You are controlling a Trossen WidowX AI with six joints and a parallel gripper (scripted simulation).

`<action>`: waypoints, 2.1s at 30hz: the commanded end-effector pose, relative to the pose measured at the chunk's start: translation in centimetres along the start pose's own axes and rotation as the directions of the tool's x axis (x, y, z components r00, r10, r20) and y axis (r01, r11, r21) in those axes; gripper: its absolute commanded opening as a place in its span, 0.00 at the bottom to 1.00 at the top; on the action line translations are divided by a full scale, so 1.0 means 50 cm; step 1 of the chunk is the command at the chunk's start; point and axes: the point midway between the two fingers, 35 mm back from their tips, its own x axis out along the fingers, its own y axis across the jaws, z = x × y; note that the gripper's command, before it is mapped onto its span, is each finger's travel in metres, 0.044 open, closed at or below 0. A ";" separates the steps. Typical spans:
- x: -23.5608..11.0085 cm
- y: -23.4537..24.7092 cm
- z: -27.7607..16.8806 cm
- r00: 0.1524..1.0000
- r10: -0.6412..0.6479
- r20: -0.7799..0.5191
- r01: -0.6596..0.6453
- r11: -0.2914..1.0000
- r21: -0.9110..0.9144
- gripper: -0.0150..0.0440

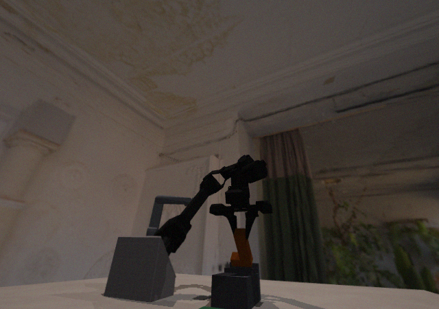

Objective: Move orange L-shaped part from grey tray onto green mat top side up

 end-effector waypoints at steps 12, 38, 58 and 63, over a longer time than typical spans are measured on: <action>-0.017 -0.001 0.014 1.000 -0.003 0.004 0.003 1.000 -0.005 0.25; -0.015 -0.023 0.265 1.000 -0.002 0.011 0.002 1.000 -0.006 0.25; 0.007 -0.029 0.334 1.000 -0.002 0.013 0.002 1.000 -0.007 0.25; 0.023 -0.029 0.335 1.000 -0.001 0.013 0.001 1.000 -0.007 0.25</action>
